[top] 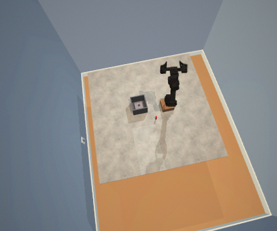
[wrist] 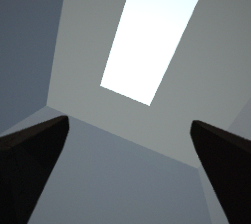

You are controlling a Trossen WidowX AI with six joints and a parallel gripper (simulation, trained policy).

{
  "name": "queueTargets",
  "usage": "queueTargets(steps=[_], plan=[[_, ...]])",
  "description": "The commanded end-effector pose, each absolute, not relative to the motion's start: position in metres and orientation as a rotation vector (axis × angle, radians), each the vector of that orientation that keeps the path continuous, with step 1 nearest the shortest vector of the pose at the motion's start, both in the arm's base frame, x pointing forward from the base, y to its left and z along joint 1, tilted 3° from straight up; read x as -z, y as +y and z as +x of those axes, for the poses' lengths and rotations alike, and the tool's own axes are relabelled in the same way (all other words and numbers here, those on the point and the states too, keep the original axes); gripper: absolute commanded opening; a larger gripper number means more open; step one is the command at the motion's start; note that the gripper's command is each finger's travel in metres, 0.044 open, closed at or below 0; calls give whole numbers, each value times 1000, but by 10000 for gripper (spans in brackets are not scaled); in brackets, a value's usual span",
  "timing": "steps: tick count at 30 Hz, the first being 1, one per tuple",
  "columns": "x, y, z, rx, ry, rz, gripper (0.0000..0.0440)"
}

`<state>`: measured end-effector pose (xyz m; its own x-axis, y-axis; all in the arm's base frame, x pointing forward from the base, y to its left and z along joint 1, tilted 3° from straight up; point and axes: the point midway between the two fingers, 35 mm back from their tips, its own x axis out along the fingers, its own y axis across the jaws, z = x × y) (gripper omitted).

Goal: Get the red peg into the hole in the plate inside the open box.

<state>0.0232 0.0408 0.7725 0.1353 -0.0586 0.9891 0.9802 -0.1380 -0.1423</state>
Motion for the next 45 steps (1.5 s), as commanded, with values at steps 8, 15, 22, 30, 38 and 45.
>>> queueTargets(steps=[8, 15, 22, 30, 38, 45], plan=[[-764, -37, 20, 1126, -996, -924, 425], [-752, -77, 27, 1053, -989, -677, 436], [-736, -111, 40, 976, -974, -432, 440], [-714, -144, 60, 888, -947, -154, 440], [-688, -168, 86, 796, -909, 120, 440], [-662, -181, 112, 713, -865, 357, 440]])
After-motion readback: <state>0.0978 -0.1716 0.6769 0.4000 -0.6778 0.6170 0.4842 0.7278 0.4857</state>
